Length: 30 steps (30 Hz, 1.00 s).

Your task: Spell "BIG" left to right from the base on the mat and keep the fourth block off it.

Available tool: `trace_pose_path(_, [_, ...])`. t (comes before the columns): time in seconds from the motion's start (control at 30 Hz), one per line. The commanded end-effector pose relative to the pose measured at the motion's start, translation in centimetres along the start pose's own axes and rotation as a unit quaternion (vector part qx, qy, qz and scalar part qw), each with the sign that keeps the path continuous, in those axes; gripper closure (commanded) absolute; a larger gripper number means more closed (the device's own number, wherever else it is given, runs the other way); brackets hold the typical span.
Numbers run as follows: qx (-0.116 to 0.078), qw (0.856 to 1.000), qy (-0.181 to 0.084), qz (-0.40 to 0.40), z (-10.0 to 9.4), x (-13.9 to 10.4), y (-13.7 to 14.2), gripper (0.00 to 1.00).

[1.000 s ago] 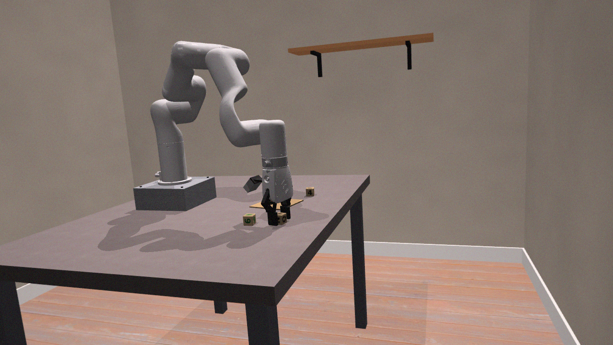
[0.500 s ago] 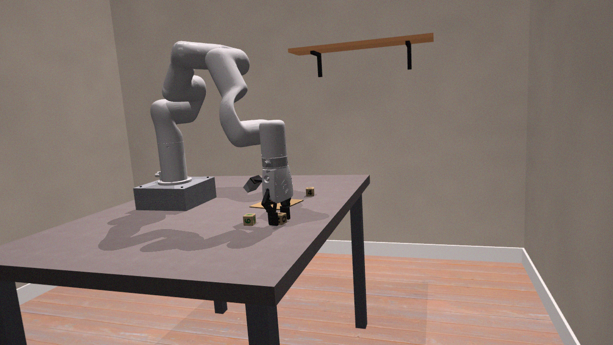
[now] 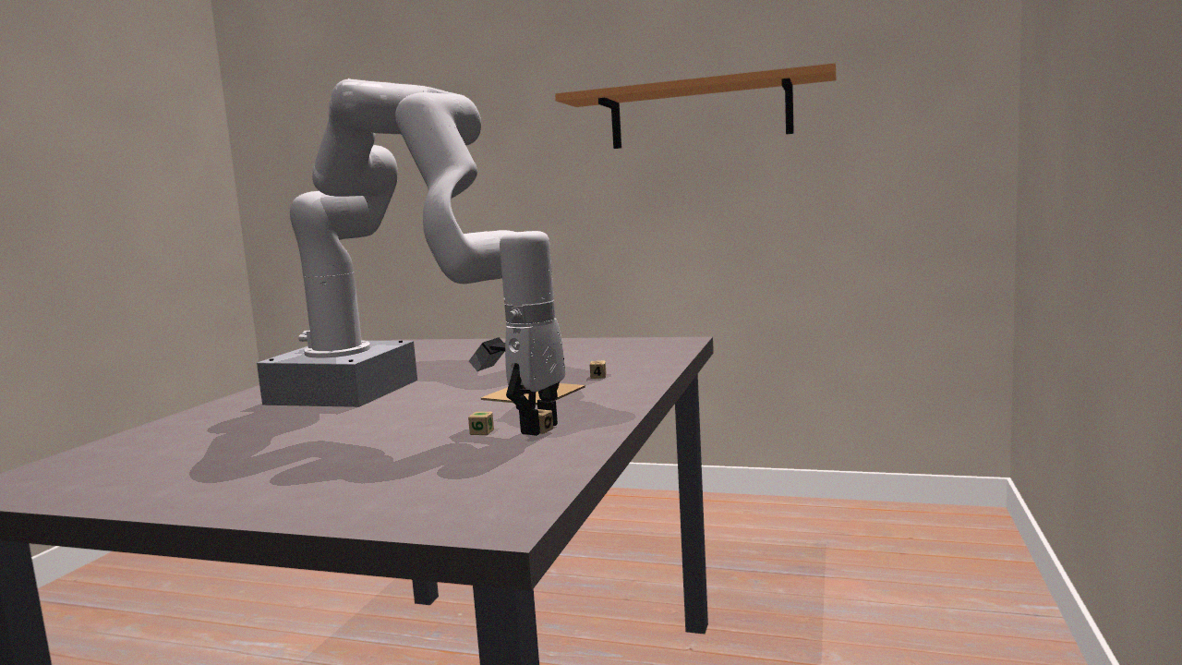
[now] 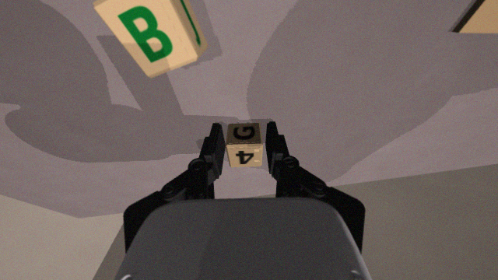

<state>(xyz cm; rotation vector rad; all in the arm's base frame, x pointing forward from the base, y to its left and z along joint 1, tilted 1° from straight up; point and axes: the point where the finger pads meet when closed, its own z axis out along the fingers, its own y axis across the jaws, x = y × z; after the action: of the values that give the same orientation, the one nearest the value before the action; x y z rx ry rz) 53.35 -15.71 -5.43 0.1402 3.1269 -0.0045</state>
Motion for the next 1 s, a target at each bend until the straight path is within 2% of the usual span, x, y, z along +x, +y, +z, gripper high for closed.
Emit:
trace_pose_path(0.0, [0.000, 1.000, -0.002, 0.000, -0.17, -0.16, -0.03, 0.53])
trace_pose_path(0.03, [0.000, 1.000, -0.002, 0.000, -0.17, -0.16, -0.03, 0.73])
trace_pose_path(0.97, [0.000, 1.000, -0.002, 0.000, -0.17, -0.16, -0.03, 0.73])
